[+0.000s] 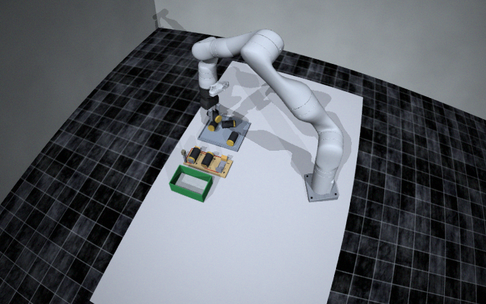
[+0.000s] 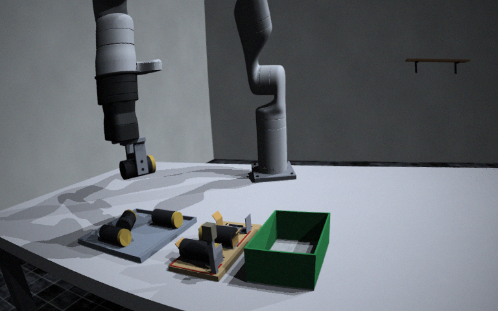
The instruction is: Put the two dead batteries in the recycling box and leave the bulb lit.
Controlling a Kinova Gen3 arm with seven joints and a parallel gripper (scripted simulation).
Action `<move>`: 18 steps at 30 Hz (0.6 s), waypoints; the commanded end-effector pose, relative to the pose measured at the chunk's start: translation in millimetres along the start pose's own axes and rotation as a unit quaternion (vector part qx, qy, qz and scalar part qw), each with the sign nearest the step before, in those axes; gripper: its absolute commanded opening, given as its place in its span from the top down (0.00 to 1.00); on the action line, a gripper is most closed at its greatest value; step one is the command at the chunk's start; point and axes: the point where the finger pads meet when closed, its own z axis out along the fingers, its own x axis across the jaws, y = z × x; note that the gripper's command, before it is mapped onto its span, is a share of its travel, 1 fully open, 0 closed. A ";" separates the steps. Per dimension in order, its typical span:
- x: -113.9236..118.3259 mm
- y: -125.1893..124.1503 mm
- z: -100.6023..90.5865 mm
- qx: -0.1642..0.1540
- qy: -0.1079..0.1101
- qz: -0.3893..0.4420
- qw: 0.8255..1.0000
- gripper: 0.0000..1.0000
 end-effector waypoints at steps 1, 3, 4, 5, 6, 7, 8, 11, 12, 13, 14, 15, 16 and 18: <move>1.0 0.0 -0.4 0.000 0.000 0.011 1.000 0.43; 1.0 0.0 -0.4 0.000 0.000 0.031 1.000 0.43; 1.0 0.0 -0.4 0.000 0.000 0.042 0.999 0.43; 1.0 0.0 -0.4 0.000 0.000 0.052 0.999 0.43; 1.0 0.0 -0.4 0.000 0.000 0.063 0.998 0.43; 1.0 0.0 -0.4 0.000 0.000 0.074 0.997 0.43; 1.0 0.0 -0.4 0.000 0.000 0.085 0.996 0.43; 1.0 0.0 -0.4 0.000 0.000 0.117 0.993 0.43; 1.0 0.0 -0.4 0.000 0.000 0.128 0.992 0.43; 1.0 0.0 -0.4 0.000 0.000 0.139 0.990 0.43; 1.0 0.0 -0.4 0.000 0.000 0.150 0.989 0.43; 1.0 0.0 -0.4 0.000 0.000 0.161 0.987 0.43; 1.0 0.0 -0.4 0.000 0.000 0.161 0.987 0.43; 1.0 0.0 -0.4 0.000 0.000 0.172 0.985 0.43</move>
